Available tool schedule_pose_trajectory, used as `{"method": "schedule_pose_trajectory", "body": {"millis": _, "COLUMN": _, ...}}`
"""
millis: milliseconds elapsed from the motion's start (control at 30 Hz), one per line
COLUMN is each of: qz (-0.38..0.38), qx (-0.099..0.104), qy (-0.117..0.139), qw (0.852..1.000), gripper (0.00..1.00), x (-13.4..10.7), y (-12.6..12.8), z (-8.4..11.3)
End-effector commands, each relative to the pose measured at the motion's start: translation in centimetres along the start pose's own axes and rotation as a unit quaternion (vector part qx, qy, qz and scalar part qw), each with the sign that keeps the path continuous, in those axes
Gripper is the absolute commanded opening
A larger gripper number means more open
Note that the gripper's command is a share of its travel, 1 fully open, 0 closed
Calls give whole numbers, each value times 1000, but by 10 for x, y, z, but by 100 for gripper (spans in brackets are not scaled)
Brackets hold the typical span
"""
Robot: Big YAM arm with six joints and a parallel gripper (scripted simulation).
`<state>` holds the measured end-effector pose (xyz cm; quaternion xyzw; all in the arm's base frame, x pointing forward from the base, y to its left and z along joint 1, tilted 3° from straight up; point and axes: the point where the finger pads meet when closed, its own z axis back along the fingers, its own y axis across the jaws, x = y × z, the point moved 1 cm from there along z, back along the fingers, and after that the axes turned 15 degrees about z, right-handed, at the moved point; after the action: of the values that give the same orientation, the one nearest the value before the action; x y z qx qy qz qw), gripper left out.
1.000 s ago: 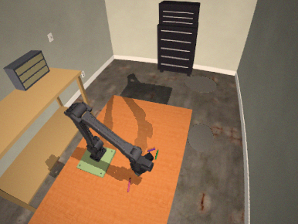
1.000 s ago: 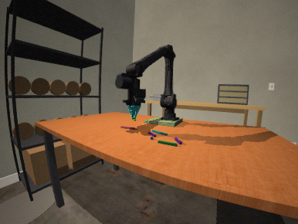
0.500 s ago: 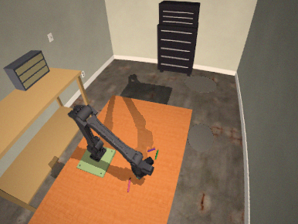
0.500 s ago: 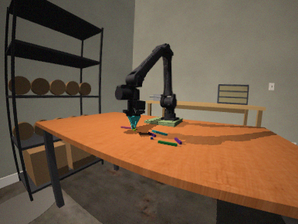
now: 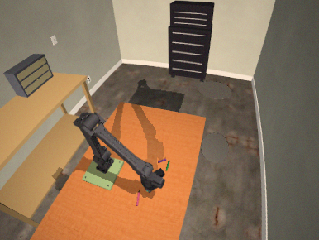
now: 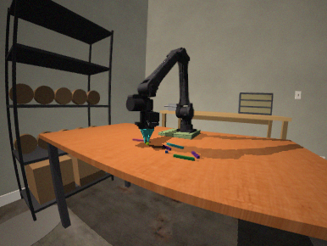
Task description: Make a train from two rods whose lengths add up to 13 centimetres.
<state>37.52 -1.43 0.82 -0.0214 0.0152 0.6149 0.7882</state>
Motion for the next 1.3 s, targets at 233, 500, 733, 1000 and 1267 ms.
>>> {"method": "schedule_pose_trajectory", "body": {"millis": 233, "qz": 0, "qx": -10, "qy": -2, "qw": 1000, "gripper": 4, "x": -1, "y": -9, "z": 5}}
{"method": "schedule_pose_trajectory", "body": {"millis": 500, "qz": 0, "qx": -10, "qy": -2, "qw": 1000, "gripper": 4, "x": -1, "y": -9, "z": 5}}
{"method": "schedule_pose_trajectory", "body": {"millis": 733, "qz": 0, "qx": -10, "qy": -2, "qw": 1000, "gripper": 4, "x": -1, "y": -9, "z": 5}}
{"method": "schedule_pose_trajectory", "body": {"millis": 1000, "qz": 1, "qx": -10, "qy": -2, "qw": 1000, "gripper": 4, "x": -1, "y": -8, "z": 5}}
{"method": "schedule_pose_trajectory", "body": {"millis": 1267, "qz": 5, "qx": -10, "qy": -2, "qw": 1000, "gripper": 4, "x": 2, "y": -5, "z": 4}}
